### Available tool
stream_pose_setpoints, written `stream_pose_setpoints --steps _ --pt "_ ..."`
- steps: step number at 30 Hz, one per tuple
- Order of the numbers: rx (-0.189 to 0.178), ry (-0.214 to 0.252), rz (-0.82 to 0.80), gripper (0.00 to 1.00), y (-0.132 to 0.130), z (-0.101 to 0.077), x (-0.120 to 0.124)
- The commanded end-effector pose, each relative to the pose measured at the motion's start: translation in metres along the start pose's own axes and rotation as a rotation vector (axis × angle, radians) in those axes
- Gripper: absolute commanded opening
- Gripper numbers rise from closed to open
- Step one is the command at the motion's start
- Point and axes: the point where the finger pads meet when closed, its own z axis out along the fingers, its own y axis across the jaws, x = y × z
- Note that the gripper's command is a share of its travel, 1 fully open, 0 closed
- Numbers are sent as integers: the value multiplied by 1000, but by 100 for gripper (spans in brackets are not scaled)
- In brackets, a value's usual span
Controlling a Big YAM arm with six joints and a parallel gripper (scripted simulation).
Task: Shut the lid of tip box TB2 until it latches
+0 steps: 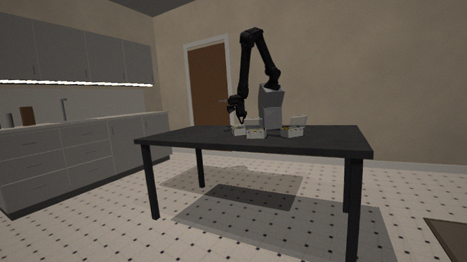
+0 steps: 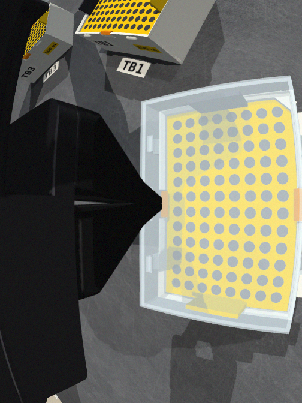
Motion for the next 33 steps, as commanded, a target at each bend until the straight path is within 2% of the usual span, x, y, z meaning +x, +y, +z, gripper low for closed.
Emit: stream_pose_setpoints --steps 1,5,6,11,22,29,33 --pt "5 6 -2 0 1 6 2" --pt "3 2 -4 0 2 7 1" --pt "-1 -13 -4 0 4 0 -4" --pt "4 5 -3 0 1 9 2" --pt "5 6 -2 0 1 12 3" --pt "0 -13 -6 0 0 -1 -1" --pt "3 -2 2 0 -2 3 2"
